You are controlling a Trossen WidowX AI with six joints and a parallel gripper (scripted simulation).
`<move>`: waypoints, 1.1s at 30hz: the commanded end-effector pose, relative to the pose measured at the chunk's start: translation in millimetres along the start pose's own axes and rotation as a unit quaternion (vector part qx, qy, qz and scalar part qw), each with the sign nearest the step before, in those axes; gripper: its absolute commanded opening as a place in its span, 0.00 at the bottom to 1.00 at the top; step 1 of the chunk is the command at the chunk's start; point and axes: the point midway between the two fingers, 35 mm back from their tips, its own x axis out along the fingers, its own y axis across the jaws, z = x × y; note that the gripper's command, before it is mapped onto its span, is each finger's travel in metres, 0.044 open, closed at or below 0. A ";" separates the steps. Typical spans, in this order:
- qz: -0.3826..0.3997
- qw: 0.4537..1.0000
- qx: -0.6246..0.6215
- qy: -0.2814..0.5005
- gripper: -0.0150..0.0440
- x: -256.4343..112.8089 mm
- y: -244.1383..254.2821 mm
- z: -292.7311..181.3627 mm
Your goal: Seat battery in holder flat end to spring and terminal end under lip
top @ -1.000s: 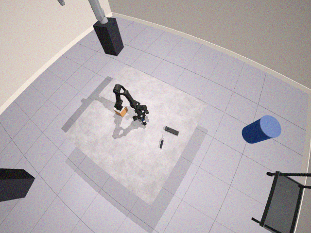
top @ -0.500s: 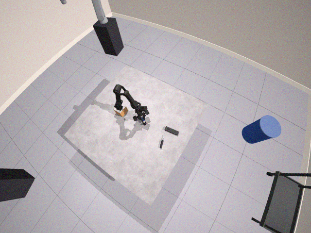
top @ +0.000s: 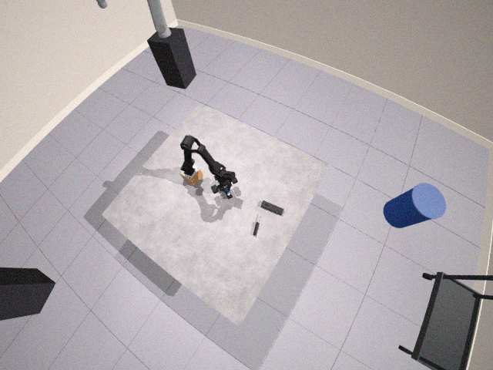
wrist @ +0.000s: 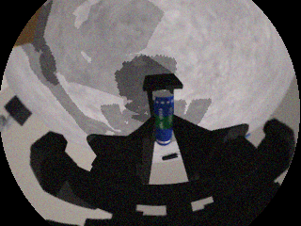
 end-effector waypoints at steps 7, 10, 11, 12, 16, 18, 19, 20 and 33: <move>0.004 0.999 0.001 -0.044 0.39 5.0 0.3 3.8; 0.005 0.998 -0.001 -0.055 0.39 5.7 0.4 3.5; 0.005 0.998 -0.001 -0.059 0.39 6.0 0.4 3.4; 0.005 0.998 -0.001 -0.063 0.39 6.2 0.4 3.3; 0.006 0.997 -0.003 -0.078 0.39 6.9 0.6 2.8; 0.006 0.996 -0.003 -0.085 0.39 7.3 0.8 2.5; 0.006 0.996 -0.003 -0.089 0.39 7.4 0.9 2.4; 0.006 0.996 -0.002 -0.093 0.39 7.5 0.9 2.3; 0.005 0.990 -0.006 -0.140 0.39 8.3 1.6 0.9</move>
